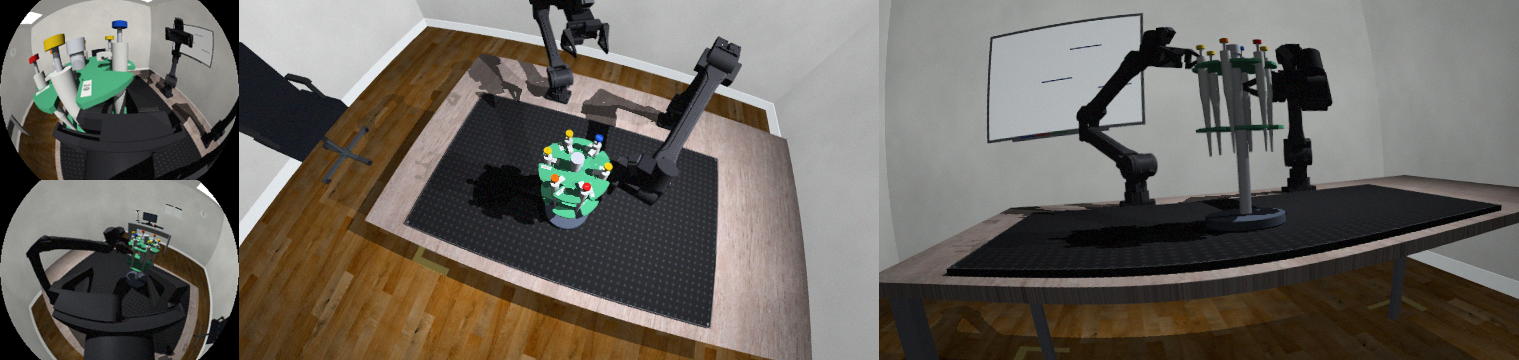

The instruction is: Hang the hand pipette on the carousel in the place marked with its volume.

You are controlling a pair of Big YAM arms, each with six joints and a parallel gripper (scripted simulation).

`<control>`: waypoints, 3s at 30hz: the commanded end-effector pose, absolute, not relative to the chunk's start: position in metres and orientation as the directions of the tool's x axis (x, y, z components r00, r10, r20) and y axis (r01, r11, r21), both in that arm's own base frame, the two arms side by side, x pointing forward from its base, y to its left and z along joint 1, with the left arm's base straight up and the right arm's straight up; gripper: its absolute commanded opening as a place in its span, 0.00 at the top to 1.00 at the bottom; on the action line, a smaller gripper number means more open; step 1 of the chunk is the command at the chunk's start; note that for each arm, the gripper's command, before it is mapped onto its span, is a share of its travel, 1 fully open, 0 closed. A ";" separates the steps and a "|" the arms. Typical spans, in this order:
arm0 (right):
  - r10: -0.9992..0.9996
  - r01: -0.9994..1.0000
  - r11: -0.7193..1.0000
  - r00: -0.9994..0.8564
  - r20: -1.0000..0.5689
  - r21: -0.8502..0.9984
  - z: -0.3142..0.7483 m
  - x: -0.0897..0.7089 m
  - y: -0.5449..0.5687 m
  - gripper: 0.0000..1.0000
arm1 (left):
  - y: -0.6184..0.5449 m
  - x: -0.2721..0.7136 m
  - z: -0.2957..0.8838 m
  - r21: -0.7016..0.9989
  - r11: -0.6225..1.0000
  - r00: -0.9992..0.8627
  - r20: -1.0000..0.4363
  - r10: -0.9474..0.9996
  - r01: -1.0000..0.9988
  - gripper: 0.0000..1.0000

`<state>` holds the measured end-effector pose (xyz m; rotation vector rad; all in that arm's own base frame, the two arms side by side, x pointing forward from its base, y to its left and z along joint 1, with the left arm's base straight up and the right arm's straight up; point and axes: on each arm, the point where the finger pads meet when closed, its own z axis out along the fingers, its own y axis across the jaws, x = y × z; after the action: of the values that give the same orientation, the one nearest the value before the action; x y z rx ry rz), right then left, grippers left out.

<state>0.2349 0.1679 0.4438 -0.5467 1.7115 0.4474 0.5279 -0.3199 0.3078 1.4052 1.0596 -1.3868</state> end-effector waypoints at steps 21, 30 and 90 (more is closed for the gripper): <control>-0.057 -0.561 0.827 -0.096 -0.994 0.007 0.495 0.237 0.162 0.00 | -0.324 0.536 0.329 0.061 -0.255 0.058 -0.998 -0.020 0.965 0.86; -0.063 -0.564 0.826 -0.096 -0.993 0.002 0.495 0.239 0.162 0.00 | -0.325 0.541 0.308 0.009 -0.258 0.008 -1.000 -0.005 0.966 0.86; -0.131 -0.504 0.864 -0.240 -0.962 0.009 0.509 0.322 0.173 0.00 | -0.286 0.545 0.305 0.025 -0.198 0.024 -1.000 -0.005 0.980 0.35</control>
<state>0.2928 0.1742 0.4418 -0.5475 1.8197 0.3929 0.5396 -0.2815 0.2946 1.3371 1.1386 -1.3745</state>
